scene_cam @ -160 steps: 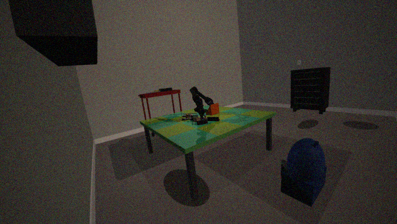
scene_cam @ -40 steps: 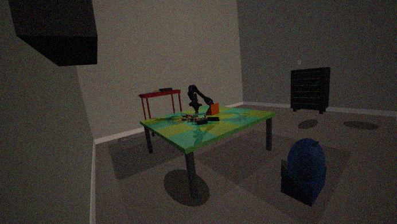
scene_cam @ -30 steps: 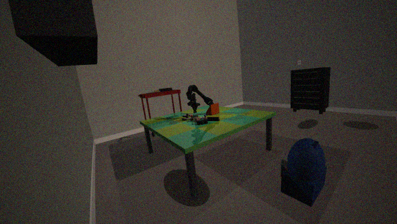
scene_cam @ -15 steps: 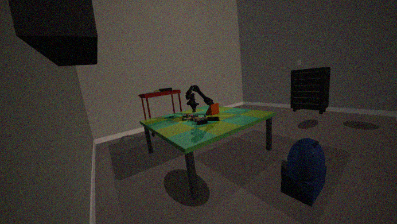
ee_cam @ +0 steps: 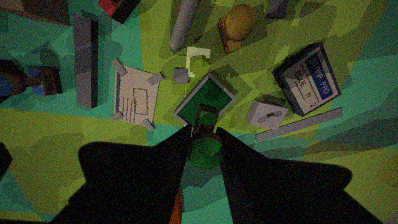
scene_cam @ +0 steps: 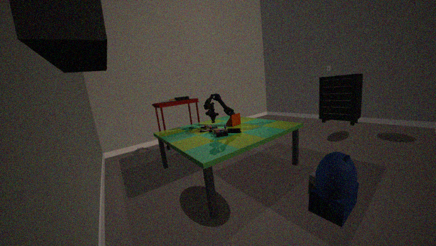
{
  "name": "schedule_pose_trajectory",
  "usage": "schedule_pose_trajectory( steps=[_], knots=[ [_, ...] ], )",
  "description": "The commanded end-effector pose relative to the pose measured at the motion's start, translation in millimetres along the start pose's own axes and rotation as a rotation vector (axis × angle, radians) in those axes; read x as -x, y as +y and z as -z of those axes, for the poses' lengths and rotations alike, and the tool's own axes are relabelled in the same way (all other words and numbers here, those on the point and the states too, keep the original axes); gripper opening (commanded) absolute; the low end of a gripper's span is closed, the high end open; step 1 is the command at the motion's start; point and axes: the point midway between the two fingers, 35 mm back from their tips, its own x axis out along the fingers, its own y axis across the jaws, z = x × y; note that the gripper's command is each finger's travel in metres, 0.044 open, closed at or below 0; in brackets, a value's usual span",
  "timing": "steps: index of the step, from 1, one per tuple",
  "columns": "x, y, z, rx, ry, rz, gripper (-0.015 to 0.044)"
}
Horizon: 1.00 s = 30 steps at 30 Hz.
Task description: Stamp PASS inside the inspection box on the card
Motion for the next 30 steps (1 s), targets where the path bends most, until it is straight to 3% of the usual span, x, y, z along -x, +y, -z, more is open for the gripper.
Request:
schedule_pose_trajectory(
  steps=[1,30],
  knots=[
    [-2,-2,0,0.002,-0.003,0.004,0.0000],
    [-21,-1,-1,0.000,-0.004,0.002,0.0000]
  ],
)
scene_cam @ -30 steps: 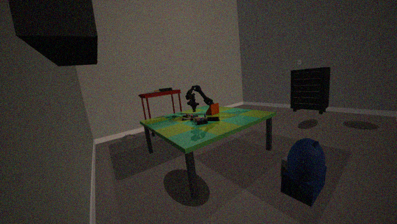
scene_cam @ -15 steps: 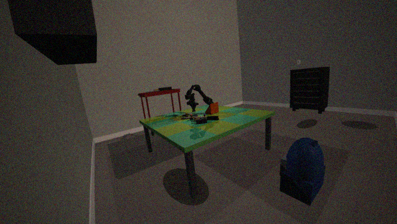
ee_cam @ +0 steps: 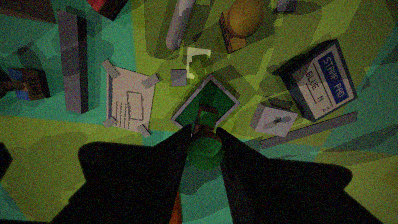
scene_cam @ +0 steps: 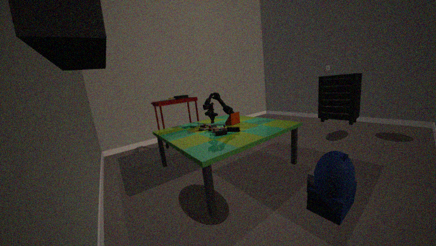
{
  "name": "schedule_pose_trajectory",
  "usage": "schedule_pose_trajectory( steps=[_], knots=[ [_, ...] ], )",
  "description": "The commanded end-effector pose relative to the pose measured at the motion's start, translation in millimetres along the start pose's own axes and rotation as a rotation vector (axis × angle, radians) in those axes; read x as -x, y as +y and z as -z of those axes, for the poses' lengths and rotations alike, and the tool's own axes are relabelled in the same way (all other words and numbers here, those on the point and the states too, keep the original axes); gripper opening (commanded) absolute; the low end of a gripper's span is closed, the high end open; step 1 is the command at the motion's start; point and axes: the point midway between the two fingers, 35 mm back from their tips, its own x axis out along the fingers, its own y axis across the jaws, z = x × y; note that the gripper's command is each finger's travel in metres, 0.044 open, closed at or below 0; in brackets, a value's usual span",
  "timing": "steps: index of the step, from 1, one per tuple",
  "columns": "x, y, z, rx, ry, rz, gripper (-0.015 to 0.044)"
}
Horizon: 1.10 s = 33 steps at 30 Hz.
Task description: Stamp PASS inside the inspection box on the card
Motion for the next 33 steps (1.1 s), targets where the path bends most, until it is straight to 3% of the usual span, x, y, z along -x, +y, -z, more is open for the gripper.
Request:
schedule_pose_trajectory(
  steps=[1,33],
  knots=[
    [-3,0,0,0.006,0.001,0.006,0.0000],
    [-24,-1,1,0.005,0.000,0.007,0.0000]
  ],
)
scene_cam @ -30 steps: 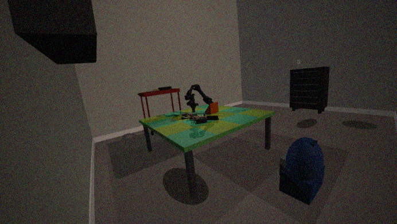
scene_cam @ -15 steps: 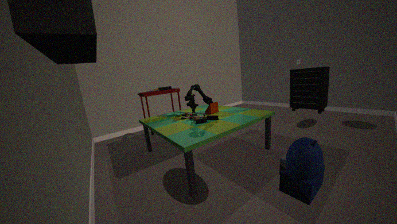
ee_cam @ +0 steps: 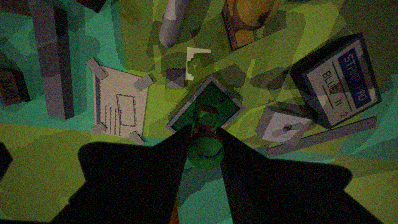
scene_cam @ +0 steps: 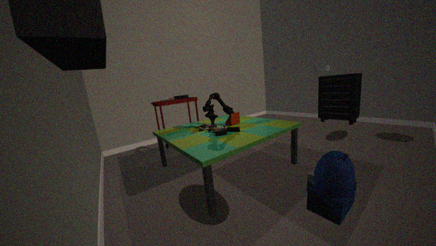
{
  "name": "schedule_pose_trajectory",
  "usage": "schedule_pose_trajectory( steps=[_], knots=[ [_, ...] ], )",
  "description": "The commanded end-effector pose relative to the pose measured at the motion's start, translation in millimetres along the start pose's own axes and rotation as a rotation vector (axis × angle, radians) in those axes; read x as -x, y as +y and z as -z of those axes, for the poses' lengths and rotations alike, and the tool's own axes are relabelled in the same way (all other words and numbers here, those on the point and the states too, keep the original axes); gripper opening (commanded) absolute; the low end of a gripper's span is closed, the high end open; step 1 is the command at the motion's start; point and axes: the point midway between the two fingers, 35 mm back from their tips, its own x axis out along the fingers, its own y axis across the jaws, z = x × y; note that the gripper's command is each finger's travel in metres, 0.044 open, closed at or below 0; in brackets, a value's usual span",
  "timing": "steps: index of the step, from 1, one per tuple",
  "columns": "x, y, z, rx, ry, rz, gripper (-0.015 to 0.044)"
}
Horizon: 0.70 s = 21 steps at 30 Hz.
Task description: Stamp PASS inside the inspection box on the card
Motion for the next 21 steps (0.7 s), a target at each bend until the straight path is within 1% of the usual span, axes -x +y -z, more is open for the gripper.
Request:
schedule_pose_trajectory(
  steps=[1,21],
  knots=[
    [-2.9,-0.5,0.8,0.007,0.002,0.006,0.0000],
    [-12.6,-1.4,1.7,0.000,0.001,0.008,0.0000]
  ],
)
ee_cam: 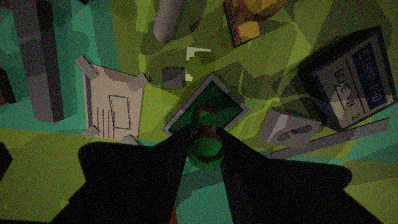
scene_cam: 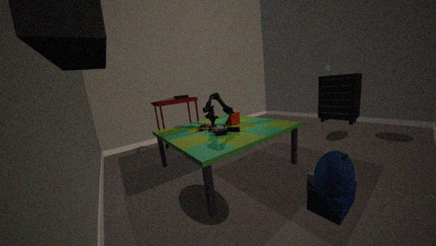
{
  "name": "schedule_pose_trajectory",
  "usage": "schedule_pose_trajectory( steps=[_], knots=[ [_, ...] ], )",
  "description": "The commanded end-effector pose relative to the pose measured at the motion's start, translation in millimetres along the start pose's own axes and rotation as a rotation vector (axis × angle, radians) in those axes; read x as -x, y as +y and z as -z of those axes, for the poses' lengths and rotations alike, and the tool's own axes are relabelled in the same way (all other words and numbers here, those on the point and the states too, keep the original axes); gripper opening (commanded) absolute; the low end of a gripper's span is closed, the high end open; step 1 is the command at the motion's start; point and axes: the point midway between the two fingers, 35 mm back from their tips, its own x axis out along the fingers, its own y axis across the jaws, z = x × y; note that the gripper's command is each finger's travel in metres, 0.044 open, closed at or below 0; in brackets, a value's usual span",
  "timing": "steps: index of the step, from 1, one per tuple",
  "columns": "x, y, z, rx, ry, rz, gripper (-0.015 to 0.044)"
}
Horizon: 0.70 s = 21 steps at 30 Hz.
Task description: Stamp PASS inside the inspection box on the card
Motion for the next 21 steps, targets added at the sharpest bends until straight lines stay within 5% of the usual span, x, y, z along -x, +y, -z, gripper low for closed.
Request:
schedule_pose_trajectory(
  steps=[1,21],
  knots=[
    [-1.2,-0.5,0.0,0.002,0.000,0.005,0.0000],
    [-4.2,-0.6,0.0,0.002,0.000,0.005,0.0000]
  ],
)
